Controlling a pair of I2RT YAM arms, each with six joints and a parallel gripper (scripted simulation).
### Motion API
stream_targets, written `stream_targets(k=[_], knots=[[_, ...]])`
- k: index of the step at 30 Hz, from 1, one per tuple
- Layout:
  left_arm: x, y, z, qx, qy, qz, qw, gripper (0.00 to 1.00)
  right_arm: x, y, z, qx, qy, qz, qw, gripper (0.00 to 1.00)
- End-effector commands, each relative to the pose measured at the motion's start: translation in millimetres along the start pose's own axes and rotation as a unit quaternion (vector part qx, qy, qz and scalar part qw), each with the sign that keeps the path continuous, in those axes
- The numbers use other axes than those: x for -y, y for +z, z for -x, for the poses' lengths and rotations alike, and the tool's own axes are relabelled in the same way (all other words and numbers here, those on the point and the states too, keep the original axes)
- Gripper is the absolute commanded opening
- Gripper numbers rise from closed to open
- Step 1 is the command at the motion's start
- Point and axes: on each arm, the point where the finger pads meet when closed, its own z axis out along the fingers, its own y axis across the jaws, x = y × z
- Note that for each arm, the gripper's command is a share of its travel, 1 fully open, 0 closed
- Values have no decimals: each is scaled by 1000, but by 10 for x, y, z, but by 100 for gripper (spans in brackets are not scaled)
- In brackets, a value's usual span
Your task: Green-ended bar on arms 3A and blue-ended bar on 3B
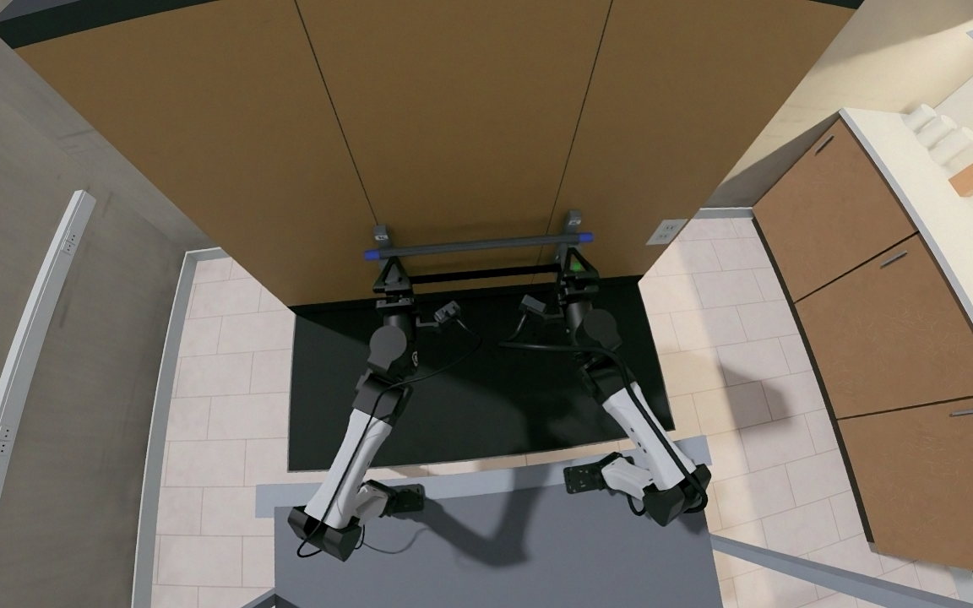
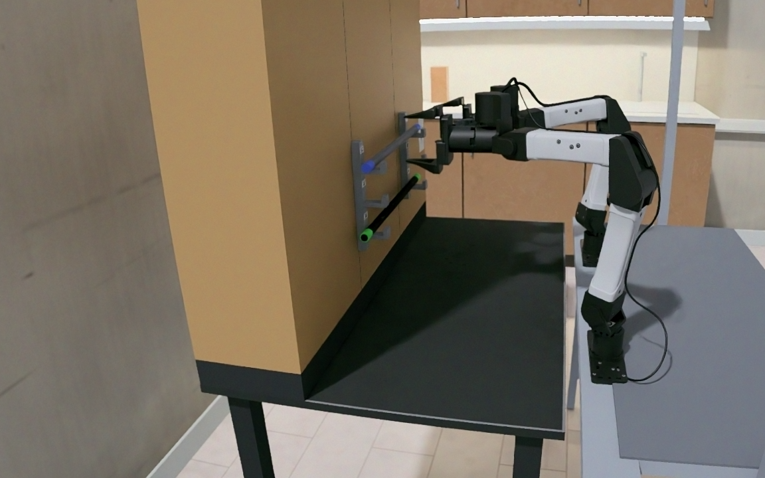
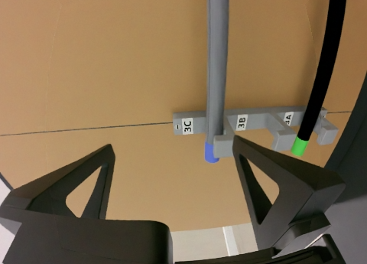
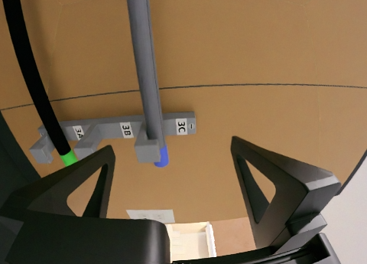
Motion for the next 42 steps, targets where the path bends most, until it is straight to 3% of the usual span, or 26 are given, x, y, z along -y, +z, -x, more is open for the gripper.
stream_targets(k=[1, 10, 42], knots=[[22, -9, -25, 0, 0, 1, 1000, 100, 68, -28, -43, -1, 1, -9, 1000, 100], [22, -9, -25, 0, 0, 1, 1000, 100, 68, -28, -43, -1, 1, -9, 1000, 100], [306, 17, 71, 0, 0, 1, 1000, 82, -86, 1, 71, -1, 1, -9, 1000, 82]])
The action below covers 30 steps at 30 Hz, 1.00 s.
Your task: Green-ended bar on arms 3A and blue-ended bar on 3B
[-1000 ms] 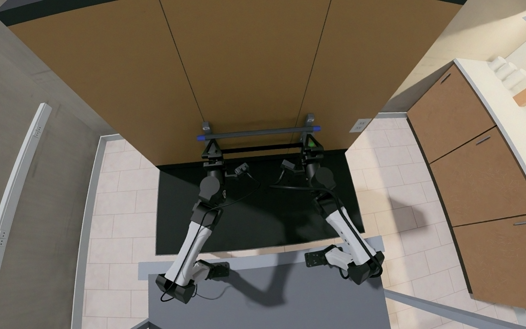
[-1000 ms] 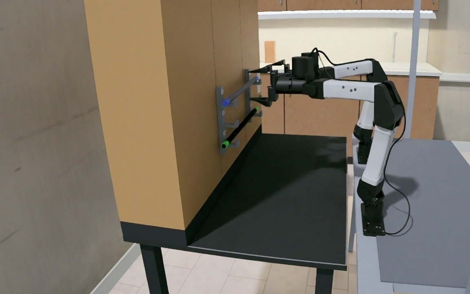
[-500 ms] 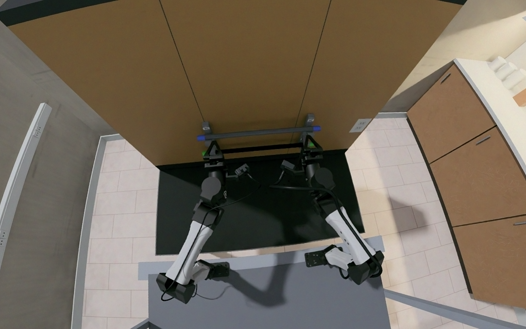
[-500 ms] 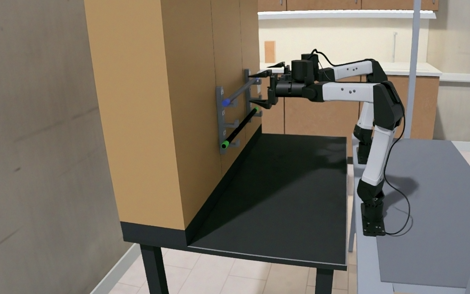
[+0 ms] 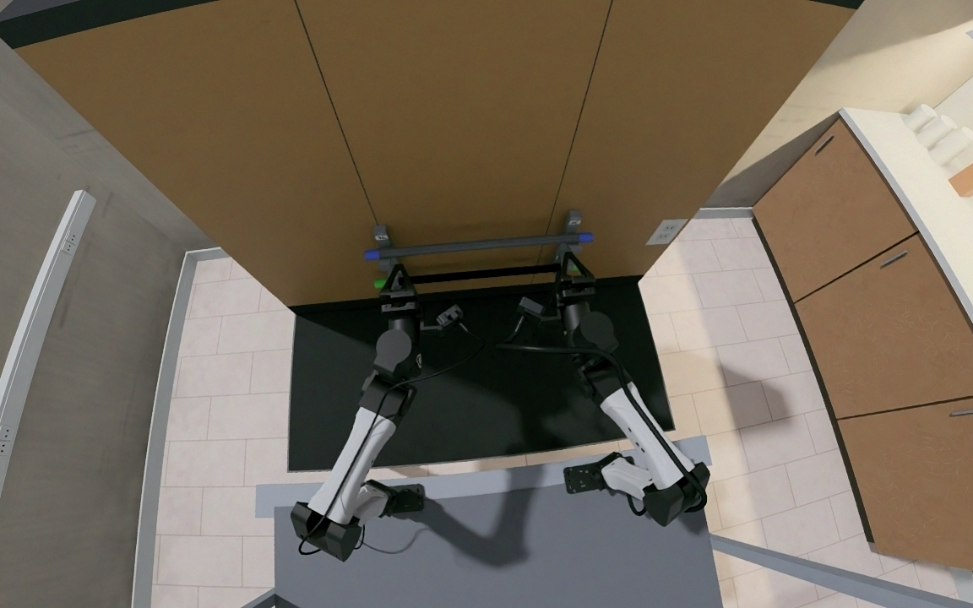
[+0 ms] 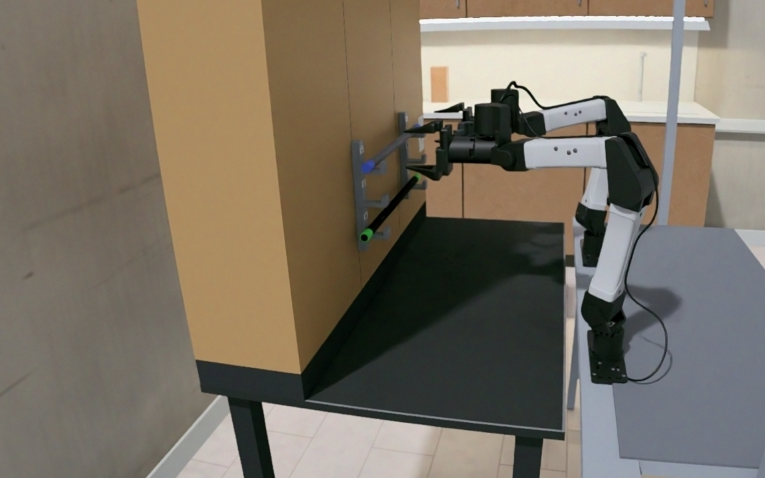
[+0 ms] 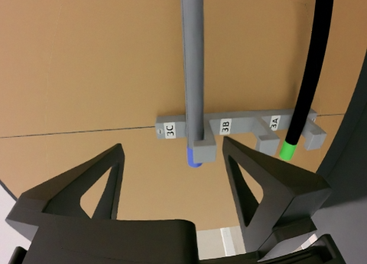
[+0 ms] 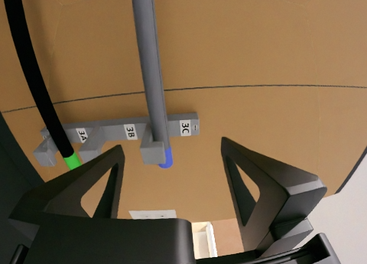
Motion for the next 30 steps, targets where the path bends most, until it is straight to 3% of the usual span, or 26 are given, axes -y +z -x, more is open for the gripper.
stream_targets(k=[1, 30], knots=[[65, -3, 34, 0, 0, 1, 1000, 82, -26, 4, 38, 0, -1, -3, 1000, 82], [346, 19, 117, 0, 0, 1, 1000, 66, -222, 27, 136, 0, -1, -3, 1000, 66]])
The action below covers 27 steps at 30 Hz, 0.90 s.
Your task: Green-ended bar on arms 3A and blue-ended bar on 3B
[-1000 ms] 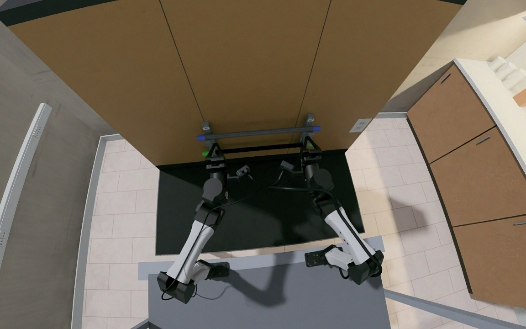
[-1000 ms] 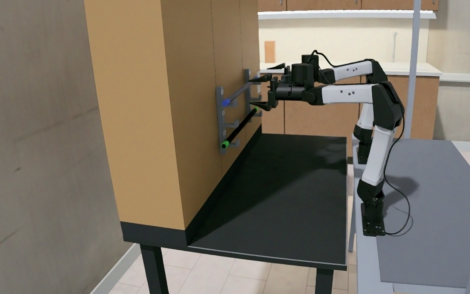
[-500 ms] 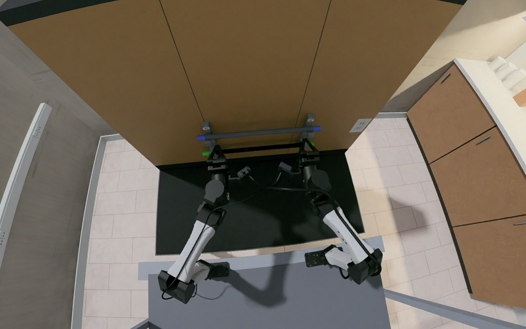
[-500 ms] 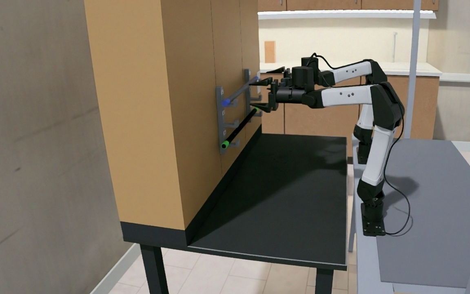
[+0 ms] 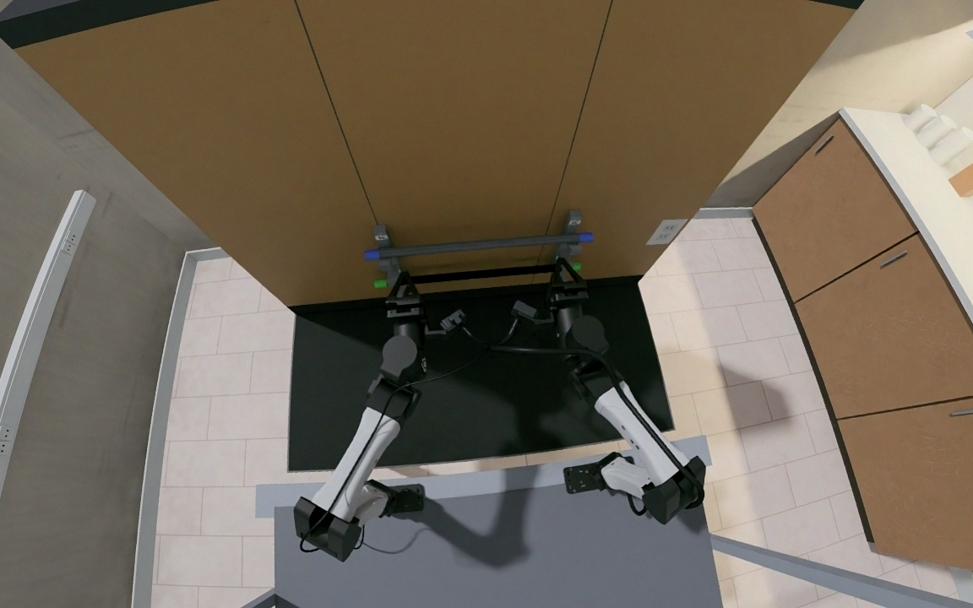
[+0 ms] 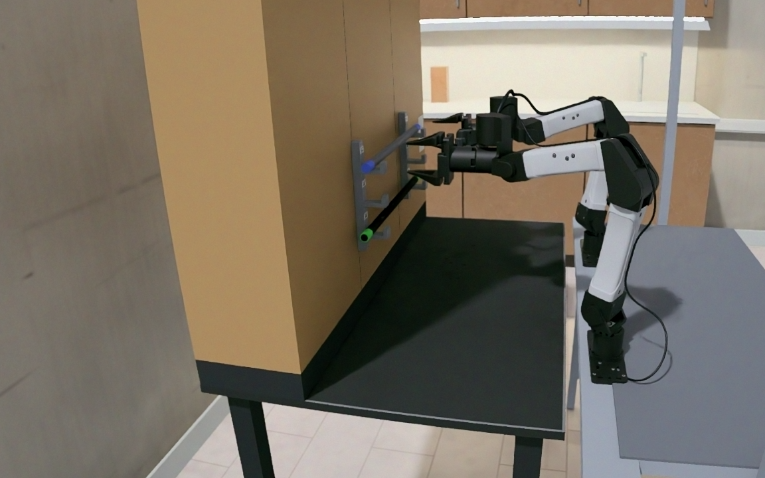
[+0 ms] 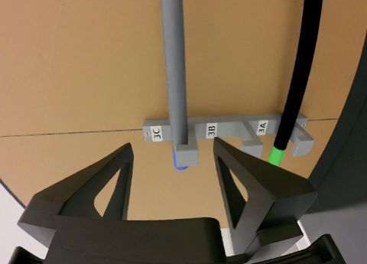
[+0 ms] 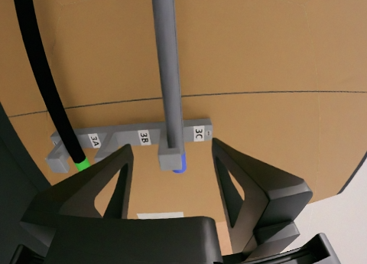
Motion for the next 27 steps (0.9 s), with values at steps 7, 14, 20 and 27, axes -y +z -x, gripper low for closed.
stream_targets(k=[7, 14, 20, 27], knots=[[198, 39, 73, 1, 5, -7, 1000, 64, -61, 11, 56, 0, -1, -2, 1000, 64], [219, 38, 73, 1, 5, -7, 1000, 64, -67, 11, 56, 0, -1, -2, 1000, 64], [237, 38, 73, 1, 5, -7, 1000, 64, -73, 11, 56, 0, -1, -2, 1000, 64], [242, 86, 73, 1, 5, -7, 1000, 64, -76, 59, 56, 0, -1, -2, 1000, 64]])
